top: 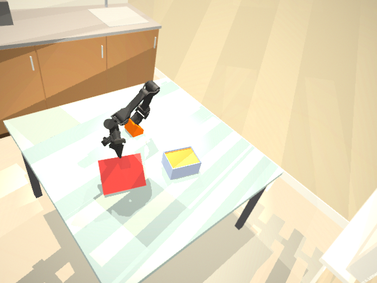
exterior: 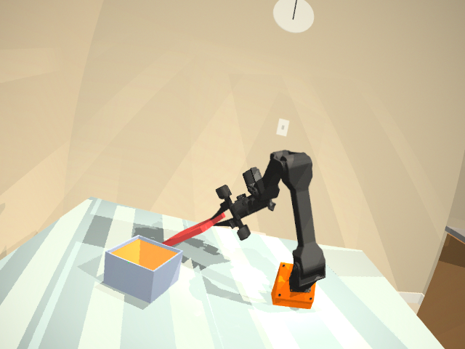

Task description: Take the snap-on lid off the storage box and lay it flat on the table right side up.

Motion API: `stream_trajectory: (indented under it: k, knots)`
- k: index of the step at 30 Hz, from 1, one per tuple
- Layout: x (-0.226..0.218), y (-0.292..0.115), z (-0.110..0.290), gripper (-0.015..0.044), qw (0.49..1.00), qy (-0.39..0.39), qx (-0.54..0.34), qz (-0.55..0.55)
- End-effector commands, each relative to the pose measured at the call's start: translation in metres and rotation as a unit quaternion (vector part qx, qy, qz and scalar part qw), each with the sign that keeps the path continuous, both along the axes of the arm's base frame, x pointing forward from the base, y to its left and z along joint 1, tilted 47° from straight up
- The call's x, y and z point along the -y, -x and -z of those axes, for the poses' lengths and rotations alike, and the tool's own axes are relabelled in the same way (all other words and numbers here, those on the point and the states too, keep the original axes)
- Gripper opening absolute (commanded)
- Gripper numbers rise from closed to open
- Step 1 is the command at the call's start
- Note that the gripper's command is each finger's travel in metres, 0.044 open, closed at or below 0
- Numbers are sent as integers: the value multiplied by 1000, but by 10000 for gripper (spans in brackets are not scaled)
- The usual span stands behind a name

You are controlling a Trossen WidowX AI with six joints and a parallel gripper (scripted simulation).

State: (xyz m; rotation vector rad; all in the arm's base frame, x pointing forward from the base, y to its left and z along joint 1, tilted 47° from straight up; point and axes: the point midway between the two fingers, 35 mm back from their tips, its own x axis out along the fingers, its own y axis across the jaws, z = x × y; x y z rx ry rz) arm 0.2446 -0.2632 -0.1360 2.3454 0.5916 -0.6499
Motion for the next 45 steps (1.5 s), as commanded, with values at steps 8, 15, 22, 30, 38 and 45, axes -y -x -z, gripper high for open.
stream_trajectory:
  k: [8,15,22,30,38,45]
  knots:
    - [-12,-2,8,0,1000,-5,-1,-5]
    - [-16,-2,12,0,1000,-5,-1,-5]
    - [-20,-3,16,0,1000,-5,-1,-5]
    - [-25,-3,20,0,1000,-5,-1,-5]
    - [-30,-4,25,0,1000,-6,-1,-5]
    - [-34,-4,29,0,1000,-6,-1,-5]
